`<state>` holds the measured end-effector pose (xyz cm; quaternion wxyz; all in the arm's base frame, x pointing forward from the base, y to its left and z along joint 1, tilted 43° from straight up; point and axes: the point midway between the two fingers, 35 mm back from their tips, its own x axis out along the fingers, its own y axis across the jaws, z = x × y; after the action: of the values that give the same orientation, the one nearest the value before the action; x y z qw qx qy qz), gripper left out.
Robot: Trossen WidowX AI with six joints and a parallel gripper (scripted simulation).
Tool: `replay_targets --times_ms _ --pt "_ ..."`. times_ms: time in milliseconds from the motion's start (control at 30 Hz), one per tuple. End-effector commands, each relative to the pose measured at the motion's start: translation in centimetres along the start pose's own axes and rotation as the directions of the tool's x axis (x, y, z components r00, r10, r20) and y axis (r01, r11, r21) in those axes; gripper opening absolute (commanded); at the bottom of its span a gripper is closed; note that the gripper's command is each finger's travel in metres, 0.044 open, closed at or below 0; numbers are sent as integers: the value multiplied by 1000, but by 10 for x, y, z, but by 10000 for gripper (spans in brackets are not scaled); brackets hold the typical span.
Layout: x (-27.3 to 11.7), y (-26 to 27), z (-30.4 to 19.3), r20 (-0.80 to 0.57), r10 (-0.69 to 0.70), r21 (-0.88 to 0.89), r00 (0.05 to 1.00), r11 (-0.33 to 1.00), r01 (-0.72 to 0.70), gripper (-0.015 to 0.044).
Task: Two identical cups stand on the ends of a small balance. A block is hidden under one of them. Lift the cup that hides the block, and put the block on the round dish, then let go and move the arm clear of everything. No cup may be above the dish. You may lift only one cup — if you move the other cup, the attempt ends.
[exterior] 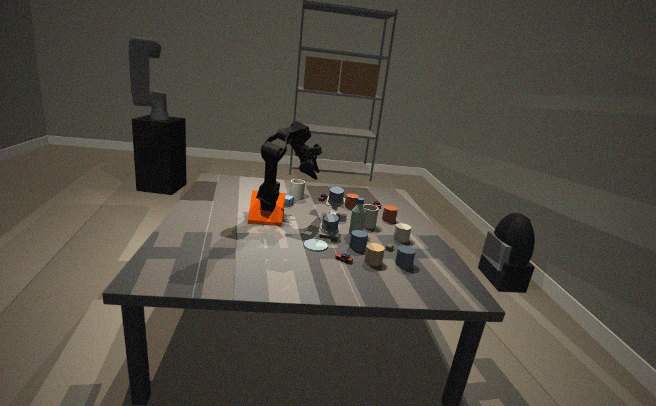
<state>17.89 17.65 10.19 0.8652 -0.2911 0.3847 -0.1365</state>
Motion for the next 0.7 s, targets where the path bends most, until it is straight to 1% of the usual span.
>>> replay_targets --times_ms 0,67,300,500,667 --pt "-9 -10 -1 120 -71 -14 990 997 73 440" --pt "-11 -12 0 140 -79 -14 987 997 82 440" --pt "-10 -13 1 130 -83 -33 988 996 88 440" --pt "6 -23 8 38 -117 -202 992 972 122 440" --pt "20 -34 15 -45 -139 -338 989 934 116 440"
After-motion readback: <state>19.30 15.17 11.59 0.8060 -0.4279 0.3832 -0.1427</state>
